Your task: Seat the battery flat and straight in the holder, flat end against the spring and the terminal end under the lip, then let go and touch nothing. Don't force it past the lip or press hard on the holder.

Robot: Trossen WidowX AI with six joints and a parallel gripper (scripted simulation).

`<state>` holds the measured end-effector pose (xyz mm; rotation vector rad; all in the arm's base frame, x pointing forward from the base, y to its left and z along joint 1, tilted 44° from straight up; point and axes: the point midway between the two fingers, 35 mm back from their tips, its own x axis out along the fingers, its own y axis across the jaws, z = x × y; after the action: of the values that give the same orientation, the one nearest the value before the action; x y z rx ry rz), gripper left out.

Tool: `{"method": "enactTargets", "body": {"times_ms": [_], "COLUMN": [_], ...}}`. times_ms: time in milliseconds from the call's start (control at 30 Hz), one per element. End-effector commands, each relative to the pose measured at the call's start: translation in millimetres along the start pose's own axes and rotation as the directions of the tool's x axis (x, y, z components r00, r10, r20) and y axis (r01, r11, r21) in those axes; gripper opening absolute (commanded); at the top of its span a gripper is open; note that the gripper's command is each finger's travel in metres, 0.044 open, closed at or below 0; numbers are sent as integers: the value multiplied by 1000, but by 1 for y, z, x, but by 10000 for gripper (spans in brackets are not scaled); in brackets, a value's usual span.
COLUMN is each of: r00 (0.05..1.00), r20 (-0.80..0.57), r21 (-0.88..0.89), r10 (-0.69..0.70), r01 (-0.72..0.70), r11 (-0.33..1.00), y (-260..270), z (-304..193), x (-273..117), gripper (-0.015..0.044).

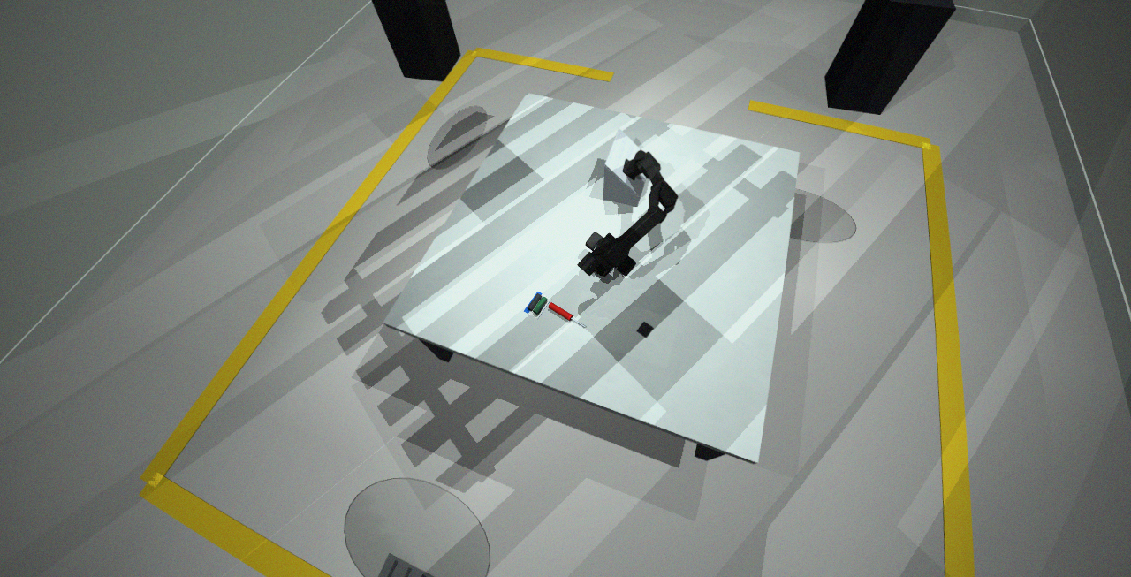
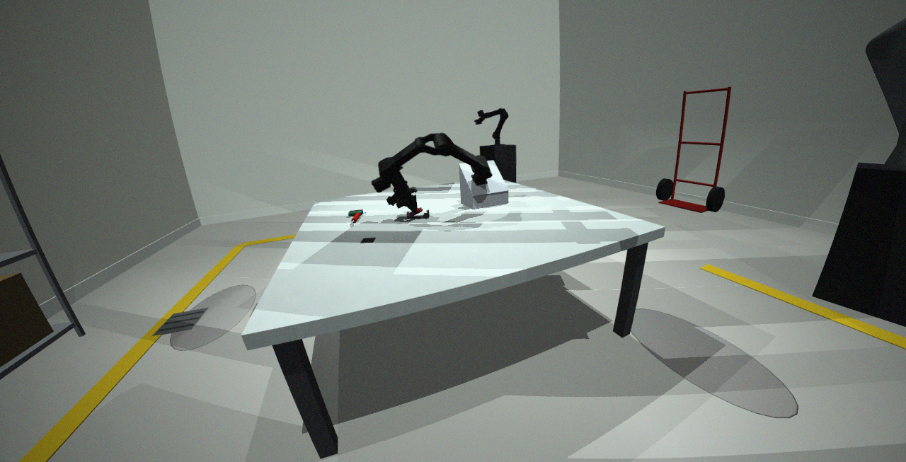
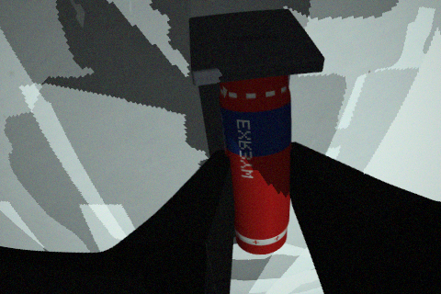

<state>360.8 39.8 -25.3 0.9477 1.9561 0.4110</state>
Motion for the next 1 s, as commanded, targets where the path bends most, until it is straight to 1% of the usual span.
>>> {"method": "enactTargets", "body": {"times_ms": [0,967], "r00": [1000,991], "r20": [22,134], "r21": [-2,8], "r10": [-7,-29], "r01": [7,28], "r11": [1000,1000], "y": [-1,-2], "z": [2,1], "x": [2,7], "gripper": [60,60]}}
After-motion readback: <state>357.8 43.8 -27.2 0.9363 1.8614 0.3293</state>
